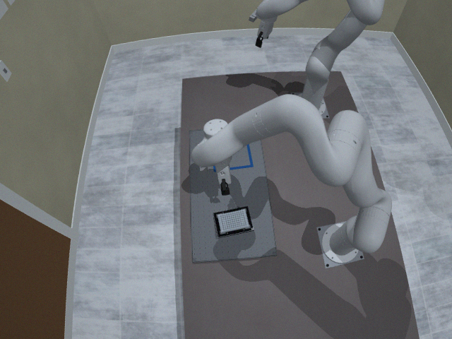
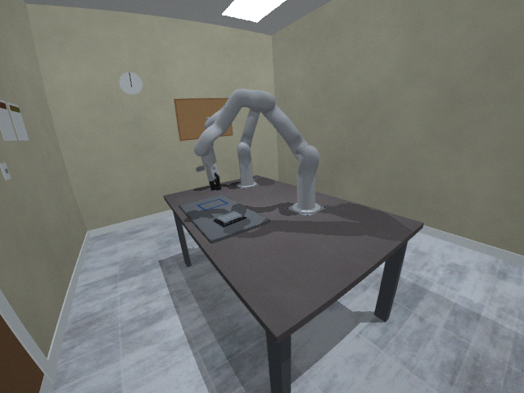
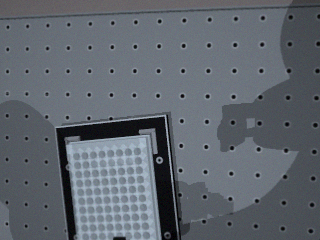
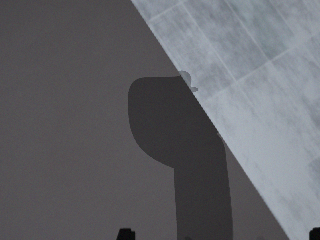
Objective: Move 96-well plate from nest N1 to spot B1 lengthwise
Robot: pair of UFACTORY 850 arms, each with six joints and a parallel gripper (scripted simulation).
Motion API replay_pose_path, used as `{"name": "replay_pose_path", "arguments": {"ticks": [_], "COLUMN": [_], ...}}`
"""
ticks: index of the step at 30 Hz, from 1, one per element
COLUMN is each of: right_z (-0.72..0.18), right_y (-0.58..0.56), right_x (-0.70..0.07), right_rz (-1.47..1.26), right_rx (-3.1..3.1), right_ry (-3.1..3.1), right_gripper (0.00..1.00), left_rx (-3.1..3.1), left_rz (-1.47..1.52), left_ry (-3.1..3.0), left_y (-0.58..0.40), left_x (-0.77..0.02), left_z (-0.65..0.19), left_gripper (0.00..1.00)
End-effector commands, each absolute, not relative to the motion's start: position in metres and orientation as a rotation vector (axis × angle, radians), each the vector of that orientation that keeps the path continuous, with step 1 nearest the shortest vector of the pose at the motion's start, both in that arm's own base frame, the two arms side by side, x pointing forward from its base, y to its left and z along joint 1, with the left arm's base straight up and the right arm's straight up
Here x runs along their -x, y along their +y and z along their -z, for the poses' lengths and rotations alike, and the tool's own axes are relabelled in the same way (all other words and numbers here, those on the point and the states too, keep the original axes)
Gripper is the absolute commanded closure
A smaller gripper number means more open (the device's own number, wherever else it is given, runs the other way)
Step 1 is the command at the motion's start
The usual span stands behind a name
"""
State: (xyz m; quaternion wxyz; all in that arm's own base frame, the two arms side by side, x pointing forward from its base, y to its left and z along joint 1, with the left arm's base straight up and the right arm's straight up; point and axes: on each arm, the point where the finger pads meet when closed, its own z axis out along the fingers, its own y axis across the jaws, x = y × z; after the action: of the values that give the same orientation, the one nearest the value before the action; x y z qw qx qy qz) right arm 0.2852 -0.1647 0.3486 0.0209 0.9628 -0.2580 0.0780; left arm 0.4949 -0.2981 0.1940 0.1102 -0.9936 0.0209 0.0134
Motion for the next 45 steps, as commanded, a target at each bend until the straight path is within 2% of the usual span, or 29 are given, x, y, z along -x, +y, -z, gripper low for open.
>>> {"name": "replay_pose_path", "arguments": {"ticks": [1,32,45], "right_z": [-0.349,-0.349,-0.349], "right_y": [-0.165,-0.165,-0.165], "right_x": [-0.286,-0.286,-0.286], "right_rz": [-0.245,-0.245,-0.245], "right_rx": [-2.984,-2.984,-2.984], "right_ry": [-0.800,-0.800,-0.800], "right_gripper": [0.00,0.00,0.00], "left_rx": [2.964,3.140,3.140], "left_rz": [-0.051,0.003,0.003], "left_ry": [0.048,-0.111,-0.111], "left_y": [-0.279,-0.190,-0.188], "left_x": [-0.494,-0.480,-0.479], "left_z": [-0.180,-0.126,-0.125], "left_gripper": [0.00,0.00,0.00]}}
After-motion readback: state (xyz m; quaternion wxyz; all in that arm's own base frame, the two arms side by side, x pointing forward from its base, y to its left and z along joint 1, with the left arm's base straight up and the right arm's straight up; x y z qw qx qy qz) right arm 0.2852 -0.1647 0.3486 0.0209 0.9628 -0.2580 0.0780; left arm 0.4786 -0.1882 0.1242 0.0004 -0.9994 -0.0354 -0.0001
